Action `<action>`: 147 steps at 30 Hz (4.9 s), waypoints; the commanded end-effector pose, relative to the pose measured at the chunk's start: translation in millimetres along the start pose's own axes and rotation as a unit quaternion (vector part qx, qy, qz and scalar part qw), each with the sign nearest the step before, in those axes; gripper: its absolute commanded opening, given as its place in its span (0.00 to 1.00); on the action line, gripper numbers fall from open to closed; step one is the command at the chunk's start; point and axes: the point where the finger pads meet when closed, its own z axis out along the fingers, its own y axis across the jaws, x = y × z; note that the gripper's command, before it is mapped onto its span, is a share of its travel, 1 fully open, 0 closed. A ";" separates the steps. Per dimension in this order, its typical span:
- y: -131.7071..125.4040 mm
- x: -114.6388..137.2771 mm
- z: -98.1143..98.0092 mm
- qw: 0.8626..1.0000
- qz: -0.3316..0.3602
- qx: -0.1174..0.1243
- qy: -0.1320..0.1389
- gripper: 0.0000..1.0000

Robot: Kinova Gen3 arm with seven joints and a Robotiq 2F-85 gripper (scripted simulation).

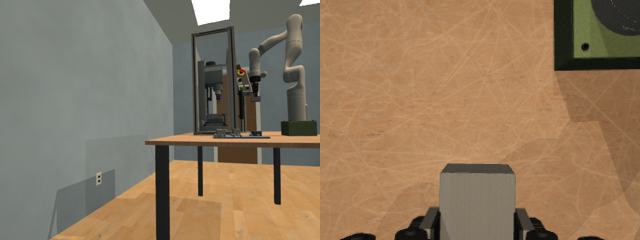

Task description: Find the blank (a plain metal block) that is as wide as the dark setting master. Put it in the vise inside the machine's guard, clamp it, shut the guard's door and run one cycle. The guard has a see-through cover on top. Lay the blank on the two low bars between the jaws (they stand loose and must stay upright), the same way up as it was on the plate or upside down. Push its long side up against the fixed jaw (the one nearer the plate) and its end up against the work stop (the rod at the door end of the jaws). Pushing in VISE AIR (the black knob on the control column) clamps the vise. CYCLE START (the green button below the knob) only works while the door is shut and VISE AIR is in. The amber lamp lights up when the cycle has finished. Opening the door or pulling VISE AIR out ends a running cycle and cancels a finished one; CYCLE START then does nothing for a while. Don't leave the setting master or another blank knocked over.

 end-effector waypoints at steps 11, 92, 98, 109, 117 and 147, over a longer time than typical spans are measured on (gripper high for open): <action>4.5 -4.2 15.2 1.000 -0.012 0.000 0.006 0.10; 12.0 -122.4 31.2 1.000 -0.015 0.002 0.007 0.10; 14.9 -159.3 37.4 1.000 -0.015 0.002 0.007 0.10; 15.6 -169.1 39.0 1.000 -0.015 0.002 0.007 0.10; 19.3 -216.2 46.6 1.000 -0.015 0.002 0.007 0.10; 23.8 -275.2 55.5 1.000 -0.015 0.002 0.006 0.10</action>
